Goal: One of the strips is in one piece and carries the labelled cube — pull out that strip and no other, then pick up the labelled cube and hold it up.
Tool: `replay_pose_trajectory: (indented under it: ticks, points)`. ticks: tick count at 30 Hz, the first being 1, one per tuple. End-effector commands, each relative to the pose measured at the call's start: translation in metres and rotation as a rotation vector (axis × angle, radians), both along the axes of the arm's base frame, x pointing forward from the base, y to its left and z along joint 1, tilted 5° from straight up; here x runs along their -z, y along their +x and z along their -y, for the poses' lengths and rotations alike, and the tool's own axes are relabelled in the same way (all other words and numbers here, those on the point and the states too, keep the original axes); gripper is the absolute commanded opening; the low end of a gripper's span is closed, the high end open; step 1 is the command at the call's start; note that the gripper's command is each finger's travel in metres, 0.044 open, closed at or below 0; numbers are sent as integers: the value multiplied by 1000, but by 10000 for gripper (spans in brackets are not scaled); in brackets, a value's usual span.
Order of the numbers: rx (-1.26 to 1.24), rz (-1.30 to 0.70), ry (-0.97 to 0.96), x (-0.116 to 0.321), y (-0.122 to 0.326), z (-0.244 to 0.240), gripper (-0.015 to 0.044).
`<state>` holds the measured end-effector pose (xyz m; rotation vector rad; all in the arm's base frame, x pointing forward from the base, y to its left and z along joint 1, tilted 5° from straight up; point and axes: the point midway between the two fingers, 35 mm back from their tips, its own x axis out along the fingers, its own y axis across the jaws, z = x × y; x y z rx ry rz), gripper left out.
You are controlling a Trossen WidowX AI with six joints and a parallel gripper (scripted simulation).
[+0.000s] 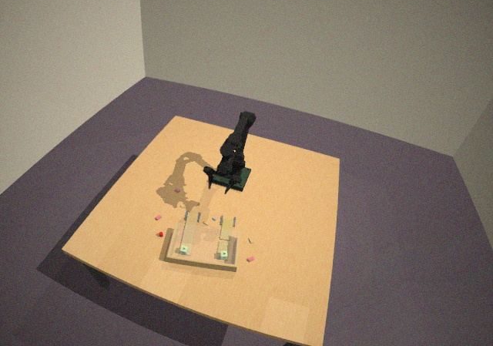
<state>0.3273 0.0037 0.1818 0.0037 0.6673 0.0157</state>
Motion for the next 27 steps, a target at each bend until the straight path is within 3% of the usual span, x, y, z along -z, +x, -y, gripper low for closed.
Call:
replay_pose_trajectory:
  ticks: [1, 13, 22, 27]
  points:
    - [-7, -60, -27, 4, 7, 6, 321]
    - [-93, -556, -153, 49, 66, 60, 6]
    - [-226, -912, -136, 108, 76, 104, 0]
    - [-237, -935, -131, 112, 75, 107, 0]
